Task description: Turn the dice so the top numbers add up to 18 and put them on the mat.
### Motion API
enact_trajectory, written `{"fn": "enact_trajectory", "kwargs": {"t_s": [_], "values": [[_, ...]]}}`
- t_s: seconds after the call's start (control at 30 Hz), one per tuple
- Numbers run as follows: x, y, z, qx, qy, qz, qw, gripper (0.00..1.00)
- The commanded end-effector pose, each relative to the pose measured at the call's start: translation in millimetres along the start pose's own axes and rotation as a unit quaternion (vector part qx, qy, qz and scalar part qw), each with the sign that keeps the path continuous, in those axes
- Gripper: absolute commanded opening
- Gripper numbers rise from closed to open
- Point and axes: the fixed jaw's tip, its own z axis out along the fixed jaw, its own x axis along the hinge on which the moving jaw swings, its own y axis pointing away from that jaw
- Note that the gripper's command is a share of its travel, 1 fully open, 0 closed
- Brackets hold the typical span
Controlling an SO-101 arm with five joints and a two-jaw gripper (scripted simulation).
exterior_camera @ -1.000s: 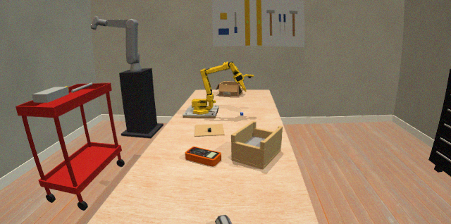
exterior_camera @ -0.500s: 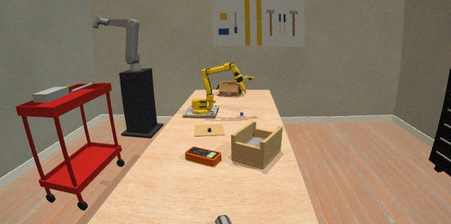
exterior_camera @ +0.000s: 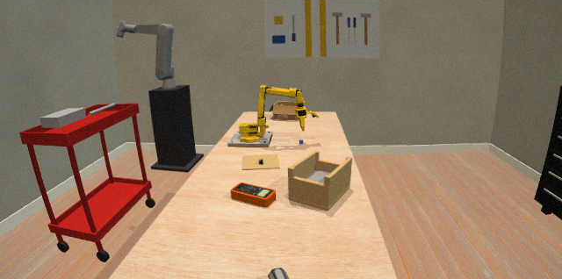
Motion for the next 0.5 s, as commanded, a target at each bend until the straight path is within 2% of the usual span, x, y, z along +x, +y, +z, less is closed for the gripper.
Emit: {"fn": "enact_trajectory", "kwargs": {"t_s": [0.0, 0.47], "values": [[7.7, 2.9, 16.5, -0.007, 0.043, -0.008, 0.999, 0.25], [8.8, 6.0, 21.9, -0.009, 0.047, -0.023, 0.999, 0.25]]}}
